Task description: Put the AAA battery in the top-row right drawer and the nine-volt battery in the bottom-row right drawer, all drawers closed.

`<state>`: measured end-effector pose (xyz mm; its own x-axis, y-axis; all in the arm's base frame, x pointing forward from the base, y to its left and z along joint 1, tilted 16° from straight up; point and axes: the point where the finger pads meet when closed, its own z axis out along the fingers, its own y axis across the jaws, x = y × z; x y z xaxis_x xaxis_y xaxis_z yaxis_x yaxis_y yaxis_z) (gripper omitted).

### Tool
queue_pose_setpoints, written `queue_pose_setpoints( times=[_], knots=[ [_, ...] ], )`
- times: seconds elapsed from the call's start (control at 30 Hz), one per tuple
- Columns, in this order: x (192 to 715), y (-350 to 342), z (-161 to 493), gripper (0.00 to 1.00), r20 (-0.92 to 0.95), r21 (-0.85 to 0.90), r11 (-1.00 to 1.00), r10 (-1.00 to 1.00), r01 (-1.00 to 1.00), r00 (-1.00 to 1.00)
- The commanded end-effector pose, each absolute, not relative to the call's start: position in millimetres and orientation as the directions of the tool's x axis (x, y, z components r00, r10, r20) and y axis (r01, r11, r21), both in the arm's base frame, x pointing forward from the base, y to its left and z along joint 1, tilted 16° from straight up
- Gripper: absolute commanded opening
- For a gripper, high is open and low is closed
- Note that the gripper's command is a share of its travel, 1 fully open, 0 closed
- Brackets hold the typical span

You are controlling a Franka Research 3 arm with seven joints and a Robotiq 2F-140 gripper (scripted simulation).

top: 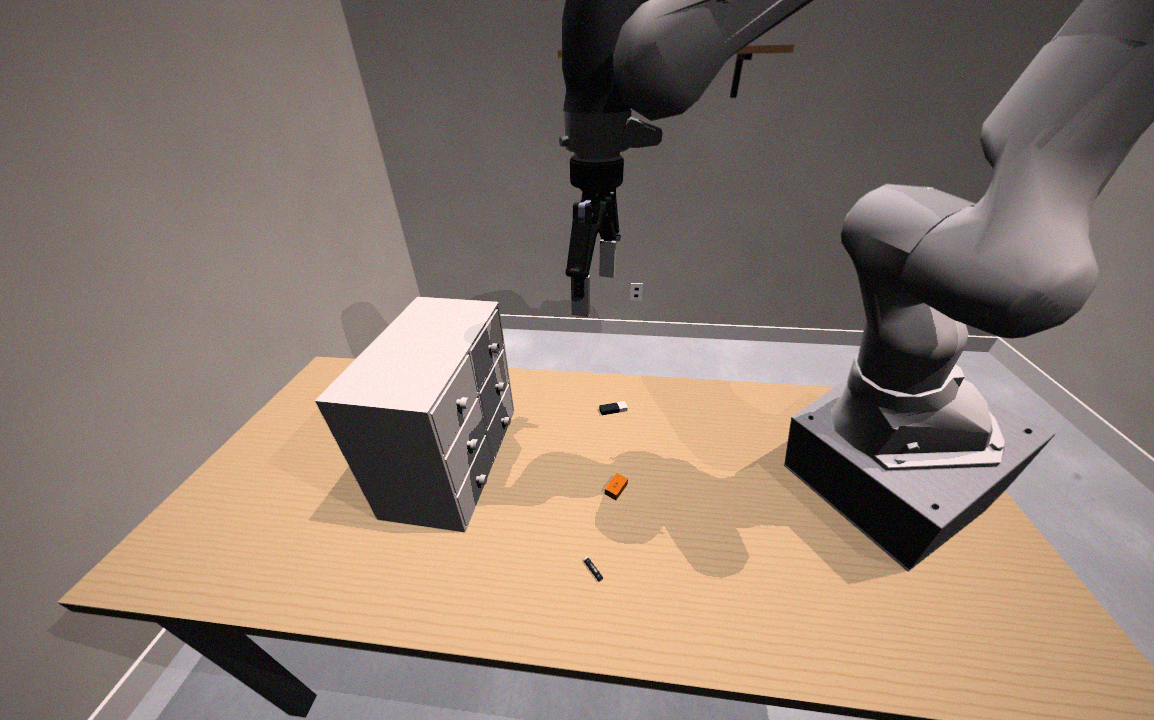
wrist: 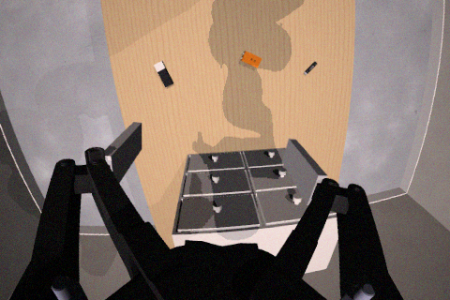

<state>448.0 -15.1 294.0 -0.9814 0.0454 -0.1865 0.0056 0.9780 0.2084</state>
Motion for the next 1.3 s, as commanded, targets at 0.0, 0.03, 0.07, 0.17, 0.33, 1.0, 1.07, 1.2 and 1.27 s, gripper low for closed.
queue_pose_setpoints(
  times=[0.0, 0.03, 0.07, 0.17, 0.33, 1.0, 1.07, 1.2, 1.27],
  knots=[
    [448, -19, 294, 1.00, -0.217, 0.162, 0.973, -0.125, -0.163, -0.968],
    [448, -19, 294, 1.00, -0.218, 0.162, 0.973, -0.125, -0.163, -0.968],
    [448, -19, 294, 1.00, -0.218, 0.162, 0.973, -0.125, -0.163, -0.968],
    [449, -19, 294, 1.00, -0.220, 0.162, 0.973, -0.125, -0.163, -0.968],
    [452, -18, 292, 1.00, -0.240, 0.162, 0.973, -0.121, -0.162, -0.963],
    [501, -5, 261, 1.00, -0.536, 0.162, 0.973, -0.051, -0.163, -0.843],
    [509, -3, 256, 1.00, -0.577, 0.162, 0.973, -0.040, -0.163, -0.816],
    [523, 1, 247, 1.00, -0.652, 0.163, 0.973, -0.018, -0.163, -0.758],
    [523, 1, 247, 1.00, -0.652, 0.163, 0.973, -0.018, -0.163, -0.758]
  ],
)
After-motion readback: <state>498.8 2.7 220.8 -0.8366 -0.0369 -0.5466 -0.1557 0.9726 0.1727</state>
